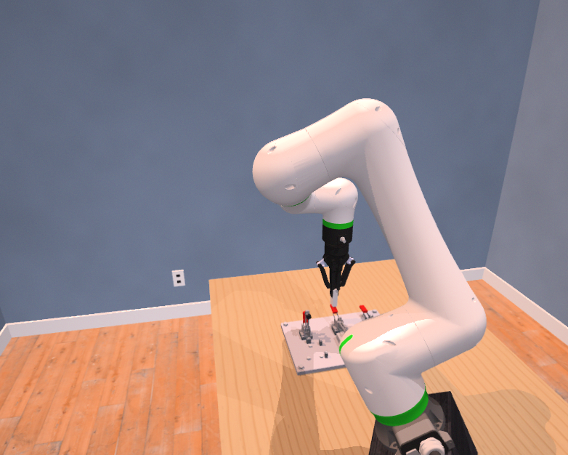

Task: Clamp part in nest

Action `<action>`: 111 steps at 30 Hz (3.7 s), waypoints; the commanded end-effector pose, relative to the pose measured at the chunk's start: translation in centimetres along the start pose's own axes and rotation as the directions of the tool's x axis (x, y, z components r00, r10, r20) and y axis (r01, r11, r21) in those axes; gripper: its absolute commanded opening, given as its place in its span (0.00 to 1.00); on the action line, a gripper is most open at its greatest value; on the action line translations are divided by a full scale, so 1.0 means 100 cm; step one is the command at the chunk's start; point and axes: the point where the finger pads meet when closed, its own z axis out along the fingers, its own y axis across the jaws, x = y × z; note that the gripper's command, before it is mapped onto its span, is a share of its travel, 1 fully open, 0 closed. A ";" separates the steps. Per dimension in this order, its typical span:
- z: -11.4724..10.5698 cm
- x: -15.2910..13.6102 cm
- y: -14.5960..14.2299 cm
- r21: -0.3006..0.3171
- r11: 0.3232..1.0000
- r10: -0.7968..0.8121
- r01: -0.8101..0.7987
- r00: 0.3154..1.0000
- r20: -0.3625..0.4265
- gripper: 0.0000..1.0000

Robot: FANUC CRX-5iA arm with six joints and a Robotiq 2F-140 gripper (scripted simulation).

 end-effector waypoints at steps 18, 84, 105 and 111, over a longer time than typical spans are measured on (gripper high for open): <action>0.002 0.000 0.000 0.000 1.000 0.000 0.000 1.000 0.000 0.00; 0.008 0.000 0.000 0.000 1.000 0.000 0.000 1.000 0.000 0.00; 0.010 0.000 0.000 0.000 1.000 0.000 0.000 1.000 0.000 0.00; 0.011 0.000 0.000 0.000 1.000 0.000 0.000 1.000 0.000 0.00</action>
